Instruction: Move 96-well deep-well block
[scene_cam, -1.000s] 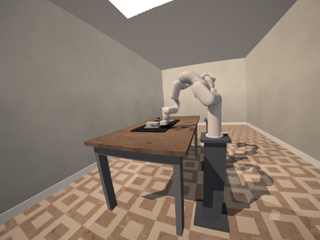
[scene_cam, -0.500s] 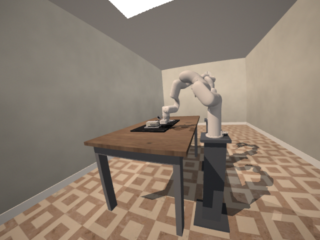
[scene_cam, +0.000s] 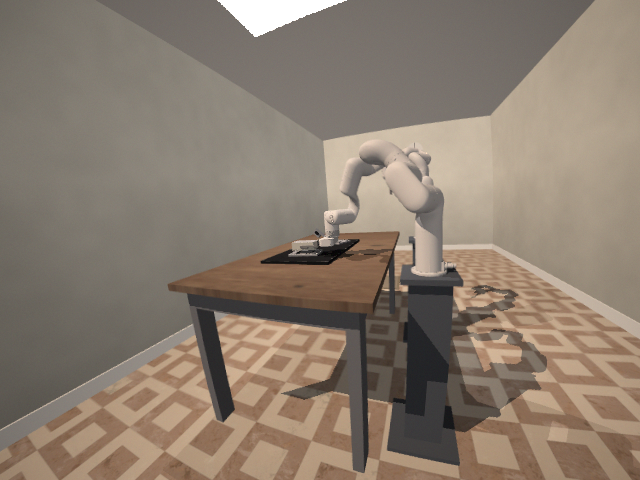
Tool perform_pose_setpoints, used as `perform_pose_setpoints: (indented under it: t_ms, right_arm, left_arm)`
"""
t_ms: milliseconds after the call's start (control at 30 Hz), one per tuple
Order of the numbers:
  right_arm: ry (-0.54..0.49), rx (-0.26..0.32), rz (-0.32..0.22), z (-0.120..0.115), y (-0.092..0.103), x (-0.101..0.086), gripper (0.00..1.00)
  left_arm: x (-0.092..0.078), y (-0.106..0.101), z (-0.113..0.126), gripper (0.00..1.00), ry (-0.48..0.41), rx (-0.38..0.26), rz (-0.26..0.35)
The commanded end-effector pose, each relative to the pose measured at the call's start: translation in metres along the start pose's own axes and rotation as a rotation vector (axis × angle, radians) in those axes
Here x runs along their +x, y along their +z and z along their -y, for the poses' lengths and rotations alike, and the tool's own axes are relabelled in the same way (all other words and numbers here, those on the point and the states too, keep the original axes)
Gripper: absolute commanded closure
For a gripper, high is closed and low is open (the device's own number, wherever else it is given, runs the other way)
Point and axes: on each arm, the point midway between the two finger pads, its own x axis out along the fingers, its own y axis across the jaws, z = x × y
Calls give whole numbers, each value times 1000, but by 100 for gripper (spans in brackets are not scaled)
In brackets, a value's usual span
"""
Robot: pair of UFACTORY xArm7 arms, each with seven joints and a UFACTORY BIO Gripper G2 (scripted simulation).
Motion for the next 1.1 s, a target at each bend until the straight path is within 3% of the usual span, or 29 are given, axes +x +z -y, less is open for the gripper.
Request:
perform_pose_setpoints:
  t_ms: [0,1067]
  right_arm:
    - [0,0,2,0,0,-1,0]
    - [0,0,2,0,0,-1,0]
  left_arm:
    - [1,3,1,100,0,-3,3]
    - [1,45,1,100,0,-3,3]
